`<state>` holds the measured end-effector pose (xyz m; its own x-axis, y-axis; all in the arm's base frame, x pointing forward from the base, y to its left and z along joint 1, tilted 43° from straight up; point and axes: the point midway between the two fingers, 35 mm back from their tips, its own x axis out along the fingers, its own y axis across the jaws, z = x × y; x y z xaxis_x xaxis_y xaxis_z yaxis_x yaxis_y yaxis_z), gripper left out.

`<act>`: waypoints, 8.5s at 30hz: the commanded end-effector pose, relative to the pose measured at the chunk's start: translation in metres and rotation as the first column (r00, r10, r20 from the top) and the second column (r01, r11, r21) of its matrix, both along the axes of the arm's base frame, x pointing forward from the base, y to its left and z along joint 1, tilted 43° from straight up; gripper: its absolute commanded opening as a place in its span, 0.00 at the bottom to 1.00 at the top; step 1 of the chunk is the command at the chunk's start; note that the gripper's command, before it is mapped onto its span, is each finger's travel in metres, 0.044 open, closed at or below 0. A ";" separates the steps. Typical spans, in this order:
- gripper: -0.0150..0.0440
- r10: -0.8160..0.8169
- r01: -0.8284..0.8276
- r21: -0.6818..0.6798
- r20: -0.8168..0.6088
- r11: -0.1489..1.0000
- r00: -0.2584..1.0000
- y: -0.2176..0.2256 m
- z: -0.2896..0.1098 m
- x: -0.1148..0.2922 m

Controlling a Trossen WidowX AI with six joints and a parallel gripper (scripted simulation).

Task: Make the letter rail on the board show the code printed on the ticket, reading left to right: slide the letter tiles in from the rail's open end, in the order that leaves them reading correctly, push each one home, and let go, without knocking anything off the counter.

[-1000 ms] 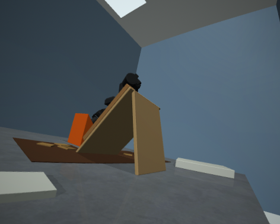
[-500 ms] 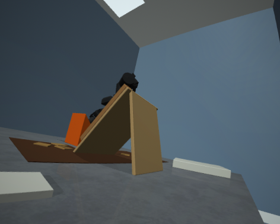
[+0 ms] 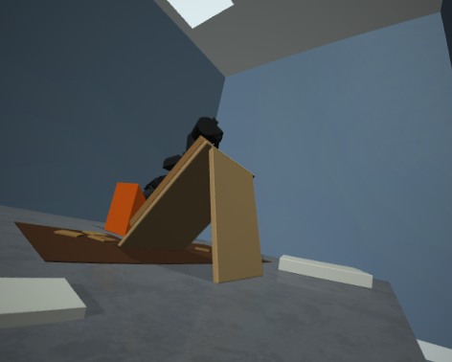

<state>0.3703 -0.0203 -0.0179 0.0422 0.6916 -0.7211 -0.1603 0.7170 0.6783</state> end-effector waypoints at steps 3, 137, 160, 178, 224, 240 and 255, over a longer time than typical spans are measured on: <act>0.25 0.001 -0.001 -0.005 0.001 1.000 1.000 -0.005 0.004 -0.005; 0.83 0.562 -0.659 -0.747 0.582 0.085 -0.587 0.240 0.067 -0.168; 0.83 0.562 -0.659 -0.747 0.582 0.085 -0.587 0.242 0.065 -0.169; 0.83 0.562 -0.660 -0.747 0.583 0.086 -0.587 0.253 0.053 -0.171; 0.74 0.562 -0.660 -0.747 0.583 0.086 -0.587 0.253 0.053 -0.171; 0.29 0.562 -0.659 -0.747 0.583 0.086 -0.587 0.250 0.057 -0.171; 0.25 0.562 -0.659 -0.747 0.583 0.085 -0.587 0.243 0.059 -0.170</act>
